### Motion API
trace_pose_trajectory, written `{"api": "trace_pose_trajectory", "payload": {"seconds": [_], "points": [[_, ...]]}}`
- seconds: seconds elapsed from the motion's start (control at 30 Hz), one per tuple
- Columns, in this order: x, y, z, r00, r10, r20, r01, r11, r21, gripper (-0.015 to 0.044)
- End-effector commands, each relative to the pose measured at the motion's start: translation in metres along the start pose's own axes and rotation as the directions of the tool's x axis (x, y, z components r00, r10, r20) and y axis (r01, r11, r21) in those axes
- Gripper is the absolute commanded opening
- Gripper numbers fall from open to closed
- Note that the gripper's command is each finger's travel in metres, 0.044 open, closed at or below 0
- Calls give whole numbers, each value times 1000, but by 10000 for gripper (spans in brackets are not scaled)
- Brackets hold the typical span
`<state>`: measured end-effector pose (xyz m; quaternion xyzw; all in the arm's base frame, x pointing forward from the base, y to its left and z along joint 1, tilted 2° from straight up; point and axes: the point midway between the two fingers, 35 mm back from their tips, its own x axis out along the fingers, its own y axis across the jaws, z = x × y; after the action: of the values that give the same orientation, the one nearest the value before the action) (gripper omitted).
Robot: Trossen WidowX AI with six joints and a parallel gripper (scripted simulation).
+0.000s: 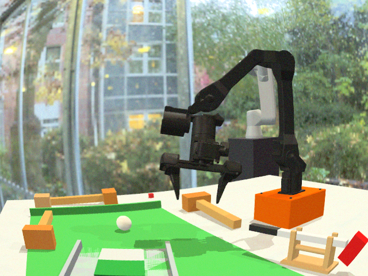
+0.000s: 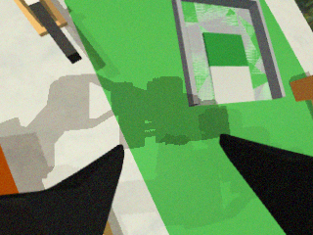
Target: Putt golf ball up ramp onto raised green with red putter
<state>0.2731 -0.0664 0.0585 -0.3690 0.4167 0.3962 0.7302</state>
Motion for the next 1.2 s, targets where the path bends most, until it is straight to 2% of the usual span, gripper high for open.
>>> {"api": "trace_pose_trajectory", "payload": {"seconds": [0.0,0.23,0.43,0.6,1.17], "points": [[16,15,40,995,95,-11,-96,992,-88,440],[38,60,108,967,244,-78,-256,926,-278,440],[48,104,147,933,315,-172,-359,836,-416,440],[49,108,148,932,316,-175,-361,833,-420,440],[90,117,130,932,317,-175,-362,833,-420,440]]}}
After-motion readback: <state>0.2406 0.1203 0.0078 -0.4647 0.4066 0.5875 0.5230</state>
